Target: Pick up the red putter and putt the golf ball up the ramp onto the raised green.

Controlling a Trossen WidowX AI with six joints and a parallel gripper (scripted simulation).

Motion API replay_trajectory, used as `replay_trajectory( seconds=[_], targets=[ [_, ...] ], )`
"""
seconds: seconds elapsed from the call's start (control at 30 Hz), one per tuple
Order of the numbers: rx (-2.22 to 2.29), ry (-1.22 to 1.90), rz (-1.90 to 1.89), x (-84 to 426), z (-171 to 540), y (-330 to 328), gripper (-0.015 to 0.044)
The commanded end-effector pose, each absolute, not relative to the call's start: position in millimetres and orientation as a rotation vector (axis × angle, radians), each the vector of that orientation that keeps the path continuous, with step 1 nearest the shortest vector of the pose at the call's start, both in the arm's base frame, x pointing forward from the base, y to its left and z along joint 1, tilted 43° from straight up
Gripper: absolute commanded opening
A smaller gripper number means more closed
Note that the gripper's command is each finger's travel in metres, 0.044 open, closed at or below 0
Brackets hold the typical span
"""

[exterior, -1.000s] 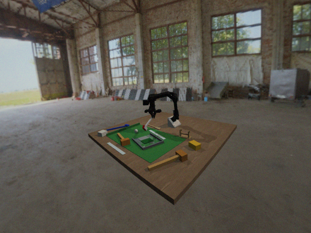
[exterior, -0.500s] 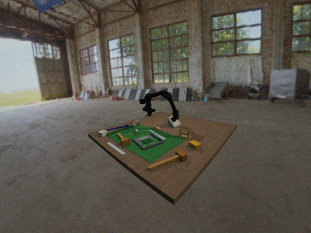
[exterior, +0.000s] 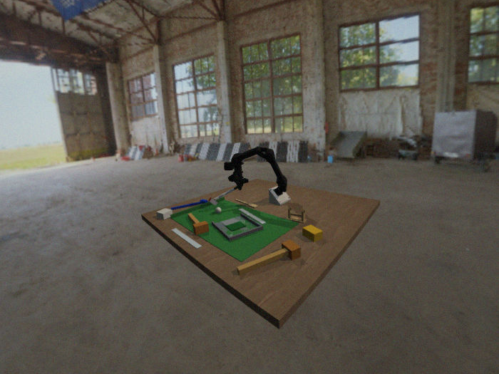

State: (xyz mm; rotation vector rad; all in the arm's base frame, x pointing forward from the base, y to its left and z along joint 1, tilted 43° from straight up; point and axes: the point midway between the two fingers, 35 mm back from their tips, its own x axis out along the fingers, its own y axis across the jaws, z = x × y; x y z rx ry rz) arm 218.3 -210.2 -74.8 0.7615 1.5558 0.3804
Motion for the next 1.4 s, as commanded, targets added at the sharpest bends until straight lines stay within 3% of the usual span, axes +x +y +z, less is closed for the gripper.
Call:
replay_trajectory(
  seconds=[0.0, 0.77, 1.37],
  targets=[
    [0.770, 1.545, 0.376, 219.9, -83.6, -202.5, 0.0000],
    [0.770, 1.545, 0.377, 221.1, -106.3, -182.1, 0.0000],
    [0.768, 1.546, 0.376, 214.3, -123.5, -202.0, 0.0000]
  ],
)
